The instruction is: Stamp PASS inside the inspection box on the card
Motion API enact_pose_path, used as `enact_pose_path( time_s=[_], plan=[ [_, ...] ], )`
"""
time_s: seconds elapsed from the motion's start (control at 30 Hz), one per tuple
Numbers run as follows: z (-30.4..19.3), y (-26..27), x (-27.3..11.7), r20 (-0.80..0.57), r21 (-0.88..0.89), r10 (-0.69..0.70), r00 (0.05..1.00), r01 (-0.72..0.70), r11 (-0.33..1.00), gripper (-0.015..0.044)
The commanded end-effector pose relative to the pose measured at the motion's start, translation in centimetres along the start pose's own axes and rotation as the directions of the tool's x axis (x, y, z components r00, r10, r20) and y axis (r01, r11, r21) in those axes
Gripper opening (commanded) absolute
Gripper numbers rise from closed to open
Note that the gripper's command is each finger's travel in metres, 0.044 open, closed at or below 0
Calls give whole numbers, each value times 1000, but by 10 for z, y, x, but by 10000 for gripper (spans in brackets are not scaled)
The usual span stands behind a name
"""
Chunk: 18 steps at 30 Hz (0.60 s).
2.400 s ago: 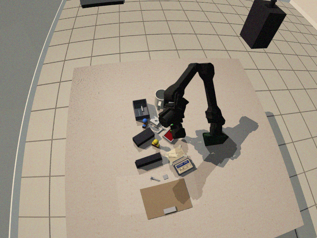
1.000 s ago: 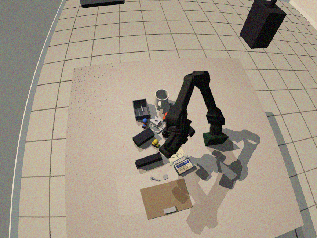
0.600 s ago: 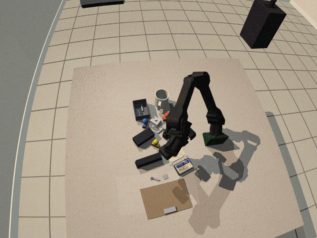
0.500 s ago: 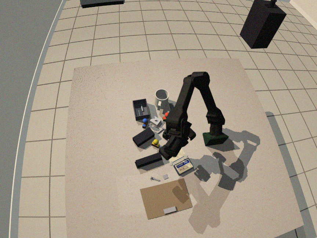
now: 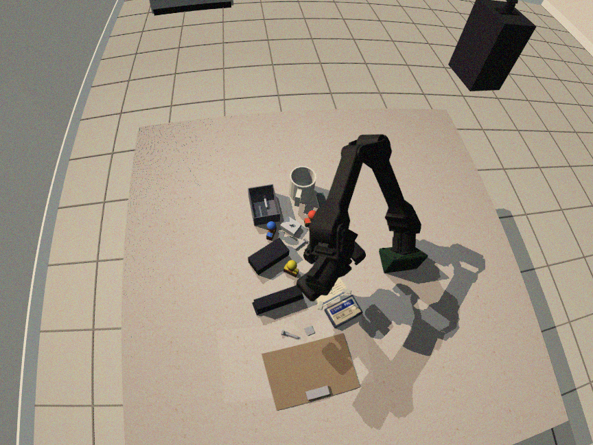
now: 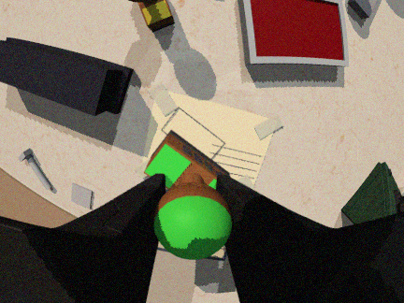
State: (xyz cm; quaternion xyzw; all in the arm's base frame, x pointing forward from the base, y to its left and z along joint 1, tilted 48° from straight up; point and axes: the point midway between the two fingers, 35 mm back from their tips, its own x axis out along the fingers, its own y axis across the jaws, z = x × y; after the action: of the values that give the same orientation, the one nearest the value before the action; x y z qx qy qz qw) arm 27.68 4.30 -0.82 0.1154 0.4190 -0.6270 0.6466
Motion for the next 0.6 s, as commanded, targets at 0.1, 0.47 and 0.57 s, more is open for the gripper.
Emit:
enact_pose_path(
  time_s=[0.1, 0.47, 0.57],
  plan=[
    [0, 0, 6, 4, -5, -2, 1000, 2, 1000, 0],
    [0, 0, 13, 4, -5, -3, 1000, 3, 1000, 0],
    [0, 0, 15, 4, -5, -3, 1000, 3, 1000, 0]
  ],
)
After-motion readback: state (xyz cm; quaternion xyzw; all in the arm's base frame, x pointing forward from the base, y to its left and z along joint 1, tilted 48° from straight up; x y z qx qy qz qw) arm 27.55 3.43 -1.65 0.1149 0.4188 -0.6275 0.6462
